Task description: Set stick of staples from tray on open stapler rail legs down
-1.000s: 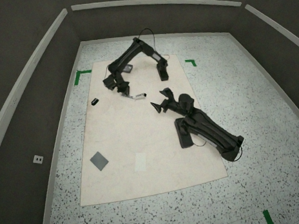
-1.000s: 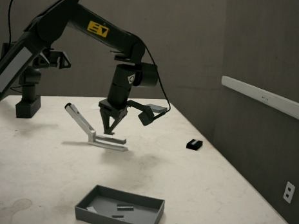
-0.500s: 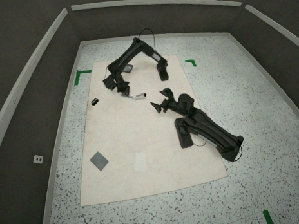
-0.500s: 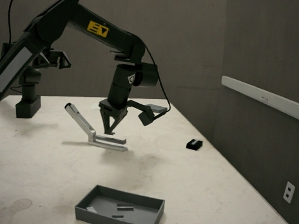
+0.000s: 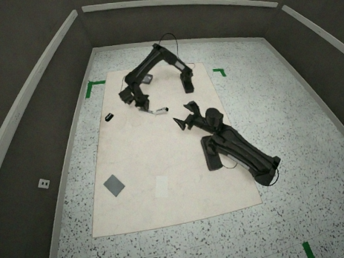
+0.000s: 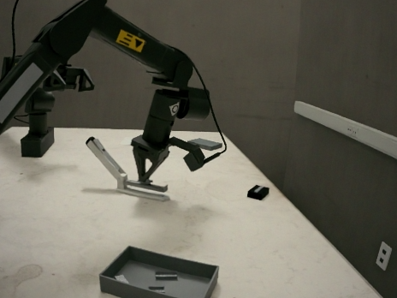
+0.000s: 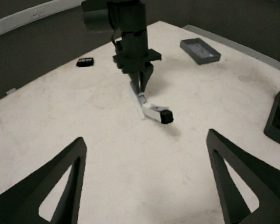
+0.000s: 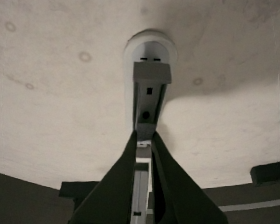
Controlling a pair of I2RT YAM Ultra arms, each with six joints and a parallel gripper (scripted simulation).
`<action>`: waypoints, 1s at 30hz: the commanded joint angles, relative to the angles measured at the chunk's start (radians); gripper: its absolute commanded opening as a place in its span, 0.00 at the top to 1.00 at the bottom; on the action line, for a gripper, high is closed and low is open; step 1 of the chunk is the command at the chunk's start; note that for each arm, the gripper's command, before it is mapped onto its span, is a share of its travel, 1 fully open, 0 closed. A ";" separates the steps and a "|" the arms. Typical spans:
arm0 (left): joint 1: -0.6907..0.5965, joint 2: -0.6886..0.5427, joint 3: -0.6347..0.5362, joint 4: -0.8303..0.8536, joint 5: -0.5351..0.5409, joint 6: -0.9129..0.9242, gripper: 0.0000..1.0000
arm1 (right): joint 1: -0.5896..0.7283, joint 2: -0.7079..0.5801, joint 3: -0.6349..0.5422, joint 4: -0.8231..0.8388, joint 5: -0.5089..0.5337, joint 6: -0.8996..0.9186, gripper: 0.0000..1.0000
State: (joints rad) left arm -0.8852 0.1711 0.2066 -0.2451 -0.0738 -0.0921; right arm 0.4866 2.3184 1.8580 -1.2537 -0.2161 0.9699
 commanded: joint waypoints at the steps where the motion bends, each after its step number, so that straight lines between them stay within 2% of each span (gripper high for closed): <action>1: 0.005 -0.018 0.000 -0.025 0.000 -0.001 0.00 | -0.002 0.014 -0.010 0.019 -0.004 0.004 0.95; 18: 0.005 -0.018 0.000 -0.025 0.000 -0.001 0.00 | 0.000 0.027 -0.039 0.051 0.007 -0.005 0.95; 22: 0.005 -0.018 0.000 -0.025 0.000 -0.001 0.00 | 0.003 0.031 0.031 -0.019 0.007 0.000 0.95; 28: 0.005 -0.018 0.000 -0.025 0.000 -0.001 0.00 | 0.003 0.033 0.033 -0.021 0.007 0.000 0.95; 29: 0.005 -0.018 0.000 -0.025 0.000 -0.001 0.00 | 0.003 0.033 0.033 -0.021 0.007 0.000 0.83; 30: 0.005 -0.018 0.000 -0.025 0.000 -0.001 0.00 | -0.002 0.020 0.034 -0.022 0.008 -0.005 0.82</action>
State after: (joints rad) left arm -0.8852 0.1711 0.2066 -0.2451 -0.0738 -0.0921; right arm 0.4866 2.3398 1.8675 -1.2560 -0.2184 0.9699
